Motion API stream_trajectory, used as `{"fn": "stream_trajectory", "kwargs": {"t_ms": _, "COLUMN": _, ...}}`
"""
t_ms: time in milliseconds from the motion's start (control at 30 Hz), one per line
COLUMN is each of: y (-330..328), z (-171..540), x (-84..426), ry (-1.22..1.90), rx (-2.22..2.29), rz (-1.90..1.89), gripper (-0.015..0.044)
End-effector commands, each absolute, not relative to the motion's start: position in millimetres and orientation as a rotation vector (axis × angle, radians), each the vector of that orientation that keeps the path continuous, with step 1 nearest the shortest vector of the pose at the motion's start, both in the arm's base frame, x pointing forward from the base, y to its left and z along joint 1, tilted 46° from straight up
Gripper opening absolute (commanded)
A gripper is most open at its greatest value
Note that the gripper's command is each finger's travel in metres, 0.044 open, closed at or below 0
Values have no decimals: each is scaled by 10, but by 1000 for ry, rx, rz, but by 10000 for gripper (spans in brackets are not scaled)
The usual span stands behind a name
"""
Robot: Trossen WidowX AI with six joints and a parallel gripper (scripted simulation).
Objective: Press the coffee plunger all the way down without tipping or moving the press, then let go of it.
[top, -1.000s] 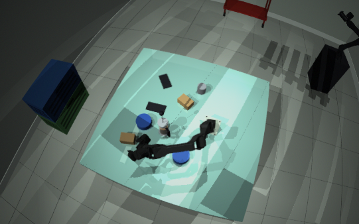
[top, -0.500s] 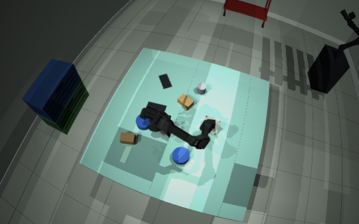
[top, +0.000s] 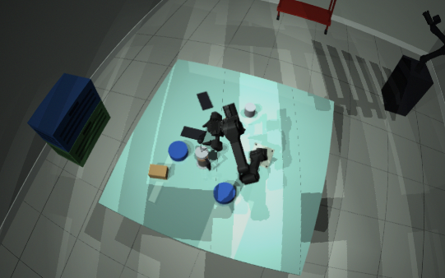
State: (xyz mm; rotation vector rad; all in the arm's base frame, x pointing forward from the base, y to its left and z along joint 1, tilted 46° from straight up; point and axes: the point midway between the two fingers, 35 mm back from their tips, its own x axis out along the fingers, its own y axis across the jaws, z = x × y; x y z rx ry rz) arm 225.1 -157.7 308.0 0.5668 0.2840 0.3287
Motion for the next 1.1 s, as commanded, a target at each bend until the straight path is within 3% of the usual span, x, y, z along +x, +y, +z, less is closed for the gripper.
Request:
{"fn": "stream_trajectory", "kwargs": {"t_ms": 0, "y": -1761, "z": 3140, "x": 2085, "ry": 168, "rx": 787, "rz": 257, "gripper": 440}}
{"fn": "stream_trajectory", "kwargs": {"t_ms": 300, "y": -1373, "z": 2714, "x": 2205, "ry": 192, "rx": 661, "rz": 381, "gripper": 440}}
{"fn": "stream_trajectory", "kwargs": {"t_ms": 1067, "y": -1299, "z": 2584, "x": 2373, "ry": 226, "rx": 602, "rz": 427, "gripper": 440}}
